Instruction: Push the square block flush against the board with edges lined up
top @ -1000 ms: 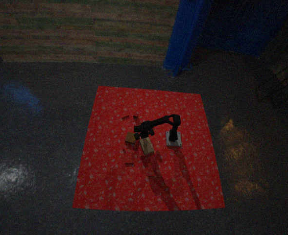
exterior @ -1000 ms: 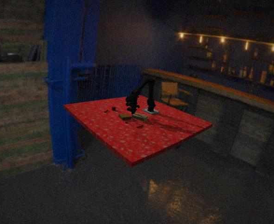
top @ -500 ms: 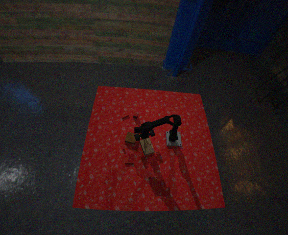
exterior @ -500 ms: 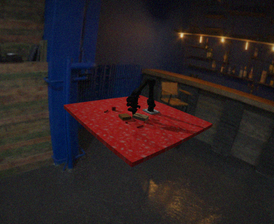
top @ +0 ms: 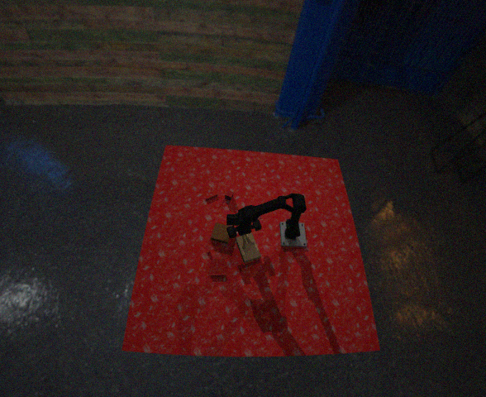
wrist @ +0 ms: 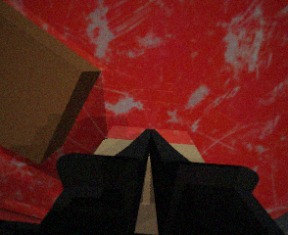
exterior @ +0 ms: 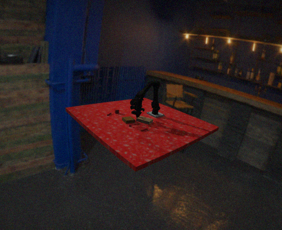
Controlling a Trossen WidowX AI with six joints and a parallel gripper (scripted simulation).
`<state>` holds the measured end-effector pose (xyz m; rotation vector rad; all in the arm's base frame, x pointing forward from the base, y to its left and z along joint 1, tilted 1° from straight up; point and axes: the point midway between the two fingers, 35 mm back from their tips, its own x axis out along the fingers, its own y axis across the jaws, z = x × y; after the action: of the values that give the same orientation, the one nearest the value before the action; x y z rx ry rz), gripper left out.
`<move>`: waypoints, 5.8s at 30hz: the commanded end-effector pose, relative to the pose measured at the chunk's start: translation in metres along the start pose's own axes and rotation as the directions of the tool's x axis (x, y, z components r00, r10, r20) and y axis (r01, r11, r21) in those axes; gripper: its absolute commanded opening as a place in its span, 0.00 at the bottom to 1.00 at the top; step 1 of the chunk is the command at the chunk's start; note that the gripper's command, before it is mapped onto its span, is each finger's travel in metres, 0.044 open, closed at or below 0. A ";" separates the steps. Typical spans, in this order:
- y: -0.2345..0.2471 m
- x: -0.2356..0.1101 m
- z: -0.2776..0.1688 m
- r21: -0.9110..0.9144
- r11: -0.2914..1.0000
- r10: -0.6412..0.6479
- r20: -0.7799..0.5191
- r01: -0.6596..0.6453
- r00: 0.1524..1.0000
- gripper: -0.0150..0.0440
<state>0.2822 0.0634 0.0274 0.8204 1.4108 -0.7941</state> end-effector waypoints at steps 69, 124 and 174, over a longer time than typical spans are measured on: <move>0.008 -0.055 0.026 -0.220 0.975 0.000 -0.007 -0.001 1.000 0.25; 0.045 -0.057 -0.112 -0.853 -0.522 0.002 -0.016 -0.012 1.000 0.25; 0.038 -0.003 -0.181 -0.003 -1.000 0.001 -0.022 0.001 1.000 0.25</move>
<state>0.2202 0.2413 0.0307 -1.5693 0.8875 1.5926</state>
